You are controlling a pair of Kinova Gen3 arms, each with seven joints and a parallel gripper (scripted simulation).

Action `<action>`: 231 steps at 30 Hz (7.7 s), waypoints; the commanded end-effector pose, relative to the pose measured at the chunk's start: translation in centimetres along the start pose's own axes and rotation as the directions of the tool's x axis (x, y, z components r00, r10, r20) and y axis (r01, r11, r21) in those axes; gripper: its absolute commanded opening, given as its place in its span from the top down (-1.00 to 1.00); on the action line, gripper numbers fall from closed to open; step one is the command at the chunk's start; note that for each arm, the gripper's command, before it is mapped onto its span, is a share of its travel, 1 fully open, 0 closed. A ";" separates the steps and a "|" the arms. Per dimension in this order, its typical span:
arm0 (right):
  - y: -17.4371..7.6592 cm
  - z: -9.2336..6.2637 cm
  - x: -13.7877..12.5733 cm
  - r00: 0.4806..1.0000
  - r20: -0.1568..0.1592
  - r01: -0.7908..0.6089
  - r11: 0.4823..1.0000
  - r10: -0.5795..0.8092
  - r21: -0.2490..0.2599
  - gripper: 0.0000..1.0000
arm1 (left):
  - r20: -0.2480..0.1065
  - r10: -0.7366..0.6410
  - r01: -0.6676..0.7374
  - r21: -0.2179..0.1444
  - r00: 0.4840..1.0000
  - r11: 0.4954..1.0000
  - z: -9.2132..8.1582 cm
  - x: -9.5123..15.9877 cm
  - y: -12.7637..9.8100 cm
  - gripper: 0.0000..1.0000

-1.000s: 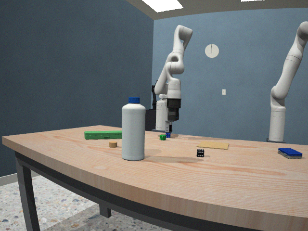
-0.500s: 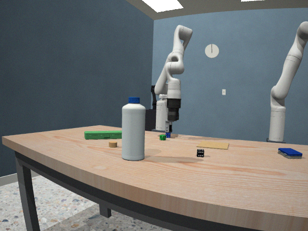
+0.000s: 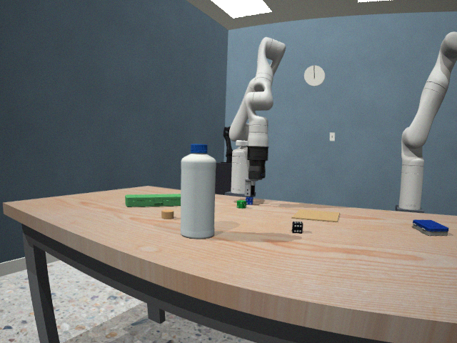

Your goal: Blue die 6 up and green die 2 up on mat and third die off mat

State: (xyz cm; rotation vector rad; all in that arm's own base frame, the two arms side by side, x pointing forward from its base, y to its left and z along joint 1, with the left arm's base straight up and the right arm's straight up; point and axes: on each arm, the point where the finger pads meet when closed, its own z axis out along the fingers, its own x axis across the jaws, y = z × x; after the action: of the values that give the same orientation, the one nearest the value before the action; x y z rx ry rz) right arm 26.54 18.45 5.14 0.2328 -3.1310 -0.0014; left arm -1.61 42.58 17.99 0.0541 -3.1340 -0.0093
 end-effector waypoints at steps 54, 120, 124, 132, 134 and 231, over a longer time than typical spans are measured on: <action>-0.2 3.0 0.0 1.000 0.002 0.002 1.000 -0.002 0.001 -0.57 | 0.007 0.002 -0.002 0.006 1.000 1.000 0.0 -0.2 -0.1 -1.00; -0.2 0.8 0.0 1.000 0.002 0.002 1.000 -0.002 0.001 0.02 | 0.007 0.002 -0.002 0.006 1.000 1.000 0.0 -0.2 -0.1 -1.00; -0.2 -0.7 0.0 1.000 0.002 0.002 1.000 -0.002 0.001 0.02 | 0.007 0.002 -0.002 0.006 1.000 1.000 0.0 -0.2 -0.1 -1.00; -0.2 -5.2 0.0 1.000 0.002 0.002 1.000 -0.002 0.001 0.02 | 0.007 0.002 -0.002 0.006 1.000 1.000 0.0 -0.2 -0.1 -1.00; -0.2 -5.9 0.0 1.000 0.002 0.002 1.000 -0.002 0.001 0.02 | 0.007 0.002 -0.002 0.006 1.000 1.000 0.0 -0.2 -0.1 -1.00; 0.0 -5.3 0.1 0.998 -0.001 -0.046 0.702 0.065 -0.711 0.02 | 0.007 0.002 -0.002 0.006 1.000 1.000 0.0 -0.2 -0.1 -1.00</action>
State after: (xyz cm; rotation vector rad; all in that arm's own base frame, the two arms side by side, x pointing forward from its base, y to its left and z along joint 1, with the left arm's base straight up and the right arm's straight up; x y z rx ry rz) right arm 26.52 19.49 11.29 0.1720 -2.9063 -1.1215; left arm -1.61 42.58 17.99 0.0541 -3.1340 -0.0093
